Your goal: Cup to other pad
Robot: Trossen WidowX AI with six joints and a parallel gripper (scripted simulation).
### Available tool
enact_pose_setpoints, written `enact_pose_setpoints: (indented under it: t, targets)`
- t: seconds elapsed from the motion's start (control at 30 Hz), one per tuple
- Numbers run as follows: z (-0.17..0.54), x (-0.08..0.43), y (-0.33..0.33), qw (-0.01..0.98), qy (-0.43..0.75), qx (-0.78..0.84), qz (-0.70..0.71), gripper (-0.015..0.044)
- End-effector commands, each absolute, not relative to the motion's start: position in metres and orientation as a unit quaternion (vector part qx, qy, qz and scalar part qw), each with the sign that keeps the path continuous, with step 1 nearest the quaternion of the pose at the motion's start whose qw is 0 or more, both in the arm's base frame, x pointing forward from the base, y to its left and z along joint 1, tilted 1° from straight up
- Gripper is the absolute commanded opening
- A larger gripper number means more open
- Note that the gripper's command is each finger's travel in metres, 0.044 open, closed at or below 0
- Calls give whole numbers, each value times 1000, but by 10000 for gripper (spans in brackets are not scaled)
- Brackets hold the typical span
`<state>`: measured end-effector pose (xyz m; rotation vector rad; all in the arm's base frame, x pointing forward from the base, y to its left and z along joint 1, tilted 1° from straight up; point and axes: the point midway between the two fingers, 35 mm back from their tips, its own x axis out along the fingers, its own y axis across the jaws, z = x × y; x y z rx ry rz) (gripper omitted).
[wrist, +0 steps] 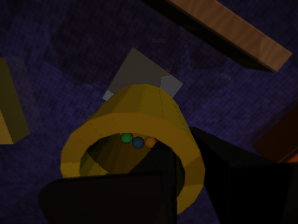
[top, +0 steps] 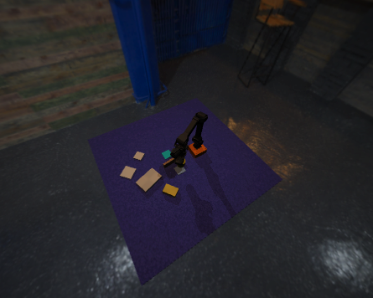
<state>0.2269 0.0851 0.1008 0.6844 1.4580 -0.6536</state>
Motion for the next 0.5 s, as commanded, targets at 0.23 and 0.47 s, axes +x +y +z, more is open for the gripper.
enact_pose_setpoints:
  t: [0.23,0.47]
  targets:
    - [101,229,71,647,639,301,-287,0]
    - [100,230,59,648,638,302,-287,0]
